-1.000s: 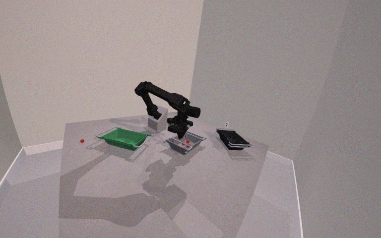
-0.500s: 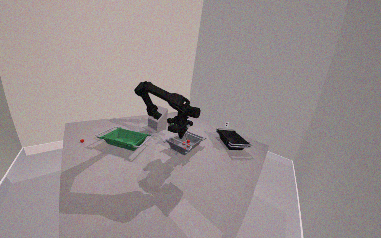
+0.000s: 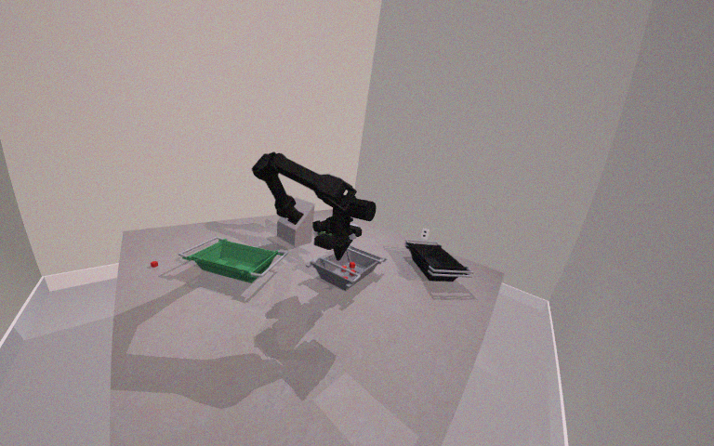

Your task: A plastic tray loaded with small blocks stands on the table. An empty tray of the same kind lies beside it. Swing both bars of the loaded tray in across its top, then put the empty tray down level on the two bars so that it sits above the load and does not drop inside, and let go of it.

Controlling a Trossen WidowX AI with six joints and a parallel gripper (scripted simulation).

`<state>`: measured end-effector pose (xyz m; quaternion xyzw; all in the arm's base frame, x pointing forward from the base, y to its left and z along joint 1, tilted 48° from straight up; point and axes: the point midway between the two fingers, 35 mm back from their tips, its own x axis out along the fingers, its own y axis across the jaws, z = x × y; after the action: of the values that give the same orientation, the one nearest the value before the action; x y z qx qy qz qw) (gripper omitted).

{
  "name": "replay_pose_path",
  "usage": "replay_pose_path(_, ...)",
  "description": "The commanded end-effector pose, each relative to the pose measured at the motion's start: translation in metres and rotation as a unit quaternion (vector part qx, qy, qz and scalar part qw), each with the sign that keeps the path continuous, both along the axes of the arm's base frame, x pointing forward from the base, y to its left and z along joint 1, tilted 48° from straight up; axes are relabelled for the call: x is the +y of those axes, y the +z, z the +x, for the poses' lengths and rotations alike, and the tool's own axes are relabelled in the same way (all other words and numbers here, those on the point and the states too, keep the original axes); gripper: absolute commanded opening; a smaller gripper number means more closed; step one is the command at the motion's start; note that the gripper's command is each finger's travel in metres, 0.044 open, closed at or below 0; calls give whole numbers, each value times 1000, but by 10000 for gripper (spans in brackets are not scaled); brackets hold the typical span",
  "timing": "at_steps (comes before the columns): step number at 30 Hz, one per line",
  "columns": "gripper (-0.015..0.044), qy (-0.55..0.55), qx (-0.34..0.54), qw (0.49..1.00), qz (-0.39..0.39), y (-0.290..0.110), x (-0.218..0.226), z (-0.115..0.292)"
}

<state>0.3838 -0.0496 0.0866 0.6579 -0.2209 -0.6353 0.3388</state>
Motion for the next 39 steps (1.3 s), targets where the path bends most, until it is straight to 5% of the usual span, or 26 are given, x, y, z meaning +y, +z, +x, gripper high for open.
replay_pose_path(1, 0, 0, 0, 1000, 0, 0, 0, 0)
replay_pose_path(33, 0, 0, 0, 1000, 0, 0, 0, 0)
replay_pose_path(39, 157, 0, 0, 1000, 0, 0, 0, 0)
